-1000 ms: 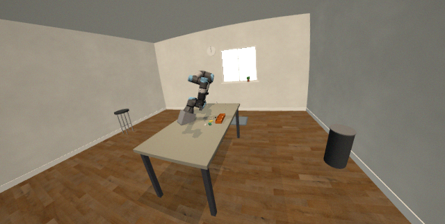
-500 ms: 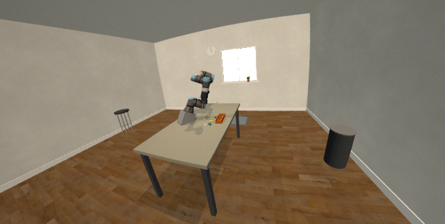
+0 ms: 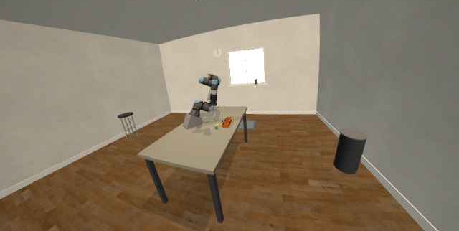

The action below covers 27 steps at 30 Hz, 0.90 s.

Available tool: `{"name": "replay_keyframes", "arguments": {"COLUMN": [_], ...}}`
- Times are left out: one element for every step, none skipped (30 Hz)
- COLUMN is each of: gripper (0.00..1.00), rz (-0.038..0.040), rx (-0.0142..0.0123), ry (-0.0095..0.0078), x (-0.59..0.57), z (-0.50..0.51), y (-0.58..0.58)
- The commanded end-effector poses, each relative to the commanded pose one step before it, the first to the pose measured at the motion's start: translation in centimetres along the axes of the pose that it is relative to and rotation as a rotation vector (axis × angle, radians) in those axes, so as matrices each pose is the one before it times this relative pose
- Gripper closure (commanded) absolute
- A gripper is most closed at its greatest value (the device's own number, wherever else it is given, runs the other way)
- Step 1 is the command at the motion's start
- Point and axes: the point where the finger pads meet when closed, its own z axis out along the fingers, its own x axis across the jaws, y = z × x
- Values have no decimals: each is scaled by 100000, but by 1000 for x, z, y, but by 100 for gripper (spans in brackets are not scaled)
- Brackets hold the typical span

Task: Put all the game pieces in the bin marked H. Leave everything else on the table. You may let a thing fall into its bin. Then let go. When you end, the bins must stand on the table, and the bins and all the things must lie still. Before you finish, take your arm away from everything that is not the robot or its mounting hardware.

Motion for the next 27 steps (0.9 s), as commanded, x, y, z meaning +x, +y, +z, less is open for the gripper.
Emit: {"name": "replay_keyframes", "arguments": {"gripper": [69,69,69,69,69,69,69,69,69,69,69,69,69,69,69,69,69,69,69,69,69,69,69,69,69,69,69], "rz": [-10477,0,-4926,-4516,0,0,-4925,-4510,0,0,-4925,-4503,0,0,0,-4925,-4496,0,0,-4924,-4488,0,0,-4924,-4481,0,0], "rx": [123,0,62,56,1,0,-3,-3,1,0,-69,-63,0,0,0,-134,-123,0,0,-200,-182,0,0,-264,-240,0,0], "ry": [2065,0,860,789,0,0,864,791,0,0,863,790,0,0,0,858,783,0,0,847,772,0,0,832,757,0,0], "x": [749,0,345,381,121,0,397,431,119,0,445,477,113,0,0,489,519,103,0,529,556,91,0,564,588,76,0], "z": [39,-1,94,98,29,-1,127,131,34,-1,160,164,36,0,0,191,196,37,-1,225,229,35,-1,257,261,32,-1], "y": [-2091,0,-753,-735,-212,0,-722,-702,-177,0,-687,-664,-144,0,0,-648,-623,-114,0,-604,-578,-87,-1,-558,-530,-64,-1]}}
